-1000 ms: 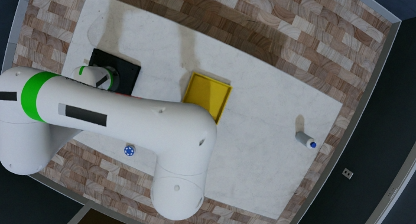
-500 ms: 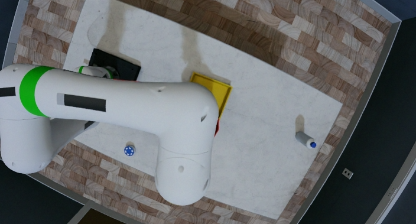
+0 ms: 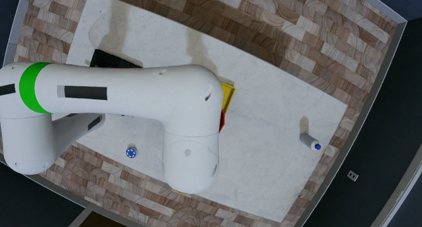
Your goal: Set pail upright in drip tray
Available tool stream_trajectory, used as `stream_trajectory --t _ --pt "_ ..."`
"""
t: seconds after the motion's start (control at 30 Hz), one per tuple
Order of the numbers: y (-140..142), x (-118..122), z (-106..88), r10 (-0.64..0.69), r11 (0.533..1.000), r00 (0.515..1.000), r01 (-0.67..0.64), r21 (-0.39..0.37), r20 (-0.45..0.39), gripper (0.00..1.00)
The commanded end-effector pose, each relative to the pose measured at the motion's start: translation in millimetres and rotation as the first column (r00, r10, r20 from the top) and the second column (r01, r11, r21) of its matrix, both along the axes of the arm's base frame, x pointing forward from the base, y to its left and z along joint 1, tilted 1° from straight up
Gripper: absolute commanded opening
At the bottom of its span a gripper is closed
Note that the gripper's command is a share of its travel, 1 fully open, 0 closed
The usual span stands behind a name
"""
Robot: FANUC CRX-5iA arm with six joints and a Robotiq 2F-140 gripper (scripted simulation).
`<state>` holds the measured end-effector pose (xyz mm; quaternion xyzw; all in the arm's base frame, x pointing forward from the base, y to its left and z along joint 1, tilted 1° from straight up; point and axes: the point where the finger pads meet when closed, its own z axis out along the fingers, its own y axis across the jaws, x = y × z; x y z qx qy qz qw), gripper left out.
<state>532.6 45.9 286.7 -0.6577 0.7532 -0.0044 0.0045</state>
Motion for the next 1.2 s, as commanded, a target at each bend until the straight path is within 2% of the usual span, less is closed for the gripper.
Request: stream_trajectory --t 0.0,0.7,1.17 --pt "7 0 1.1 0.0 1.0 1.0 0.0 0.0 0.002 0.1" --pt "40 -2 1.0 0.0 1.0 1.0 0.0 0.0 0.002 0.1" --pt "51 -3 1.0 0.0 1.0 1.0 0.0 0.0 0.002 0.1"
